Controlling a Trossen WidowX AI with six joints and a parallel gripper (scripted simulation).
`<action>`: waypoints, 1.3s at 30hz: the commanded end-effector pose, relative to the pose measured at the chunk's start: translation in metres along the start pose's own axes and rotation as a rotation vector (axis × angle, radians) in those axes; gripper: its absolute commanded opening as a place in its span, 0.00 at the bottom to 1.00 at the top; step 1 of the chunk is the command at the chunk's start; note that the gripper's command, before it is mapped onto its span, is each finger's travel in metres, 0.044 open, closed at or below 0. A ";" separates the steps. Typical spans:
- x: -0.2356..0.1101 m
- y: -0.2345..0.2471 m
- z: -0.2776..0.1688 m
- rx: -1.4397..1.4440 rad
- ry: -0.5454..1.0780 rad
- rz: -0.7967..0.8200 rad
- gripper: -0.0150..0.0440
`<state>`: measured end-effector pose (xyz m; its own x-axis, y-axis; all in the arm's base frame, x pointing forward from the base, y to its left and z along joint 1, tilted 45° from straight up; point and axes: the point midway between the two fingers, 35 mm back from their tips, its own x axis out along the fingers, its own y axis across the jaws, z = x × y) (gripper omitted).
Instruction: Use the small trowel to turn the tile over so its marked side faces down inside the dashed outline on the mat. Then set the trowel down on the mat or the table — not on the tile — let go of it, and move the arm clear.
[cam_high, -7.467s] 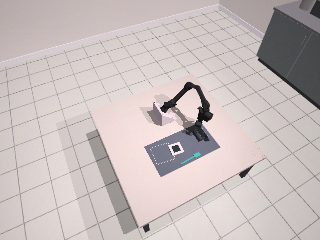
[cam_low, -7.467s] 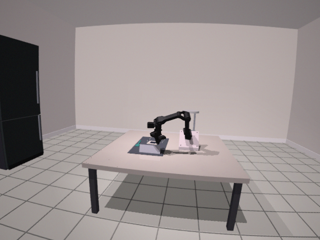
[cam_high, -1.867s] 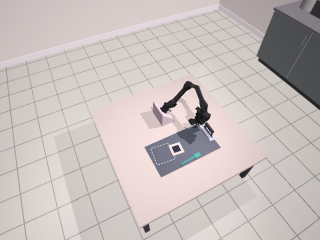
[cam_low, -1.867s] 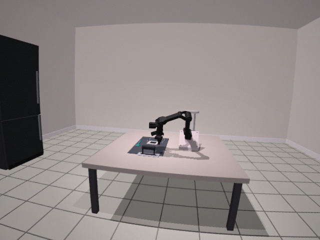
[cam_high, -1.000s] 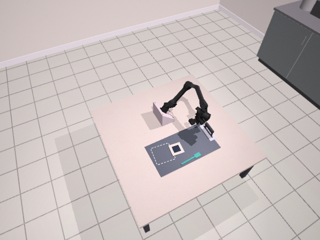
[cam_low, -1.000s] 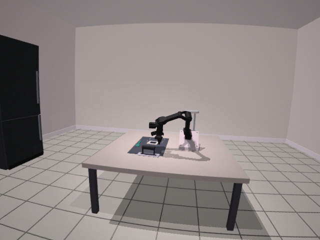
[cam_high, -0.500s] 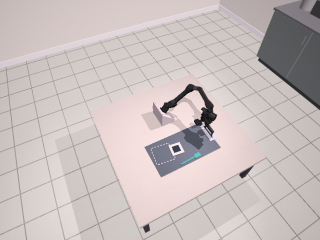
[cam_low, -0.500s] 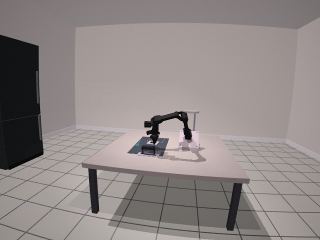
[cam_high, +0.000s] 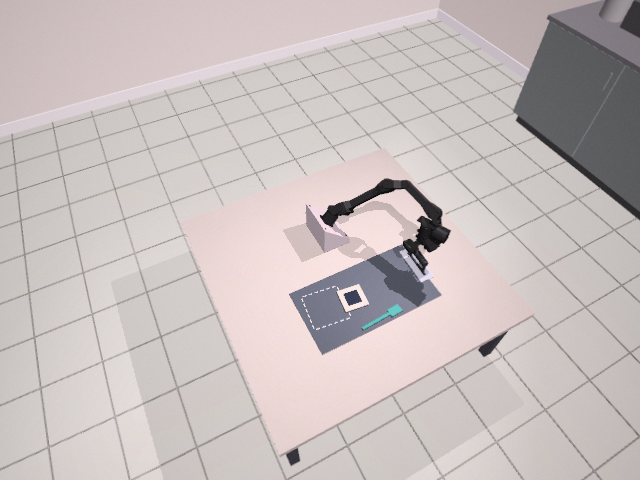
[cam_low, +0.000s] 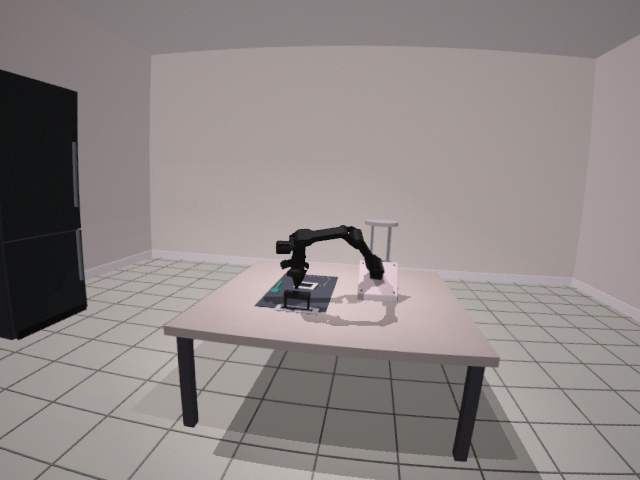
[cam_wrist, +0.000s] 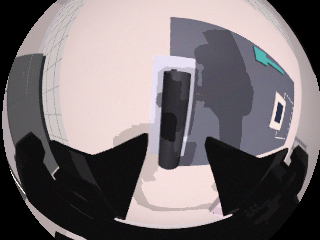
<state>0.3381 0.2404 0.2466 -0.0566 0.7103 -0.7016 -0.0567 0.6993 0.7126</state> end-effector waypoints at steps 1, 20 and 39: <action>0.006 0.002 0.003 0.004 0.003 -0.005 0.71; 0.037 0.002 0.003 0.004 0.002 -0.003 0.71; 0.044 0.003 0.003 0.004 0.002 -0.002 0.47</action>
<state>0.3394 0.2735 0.2204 -0.0551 0.7116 -0.7004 -0.0588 0.6979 0.7137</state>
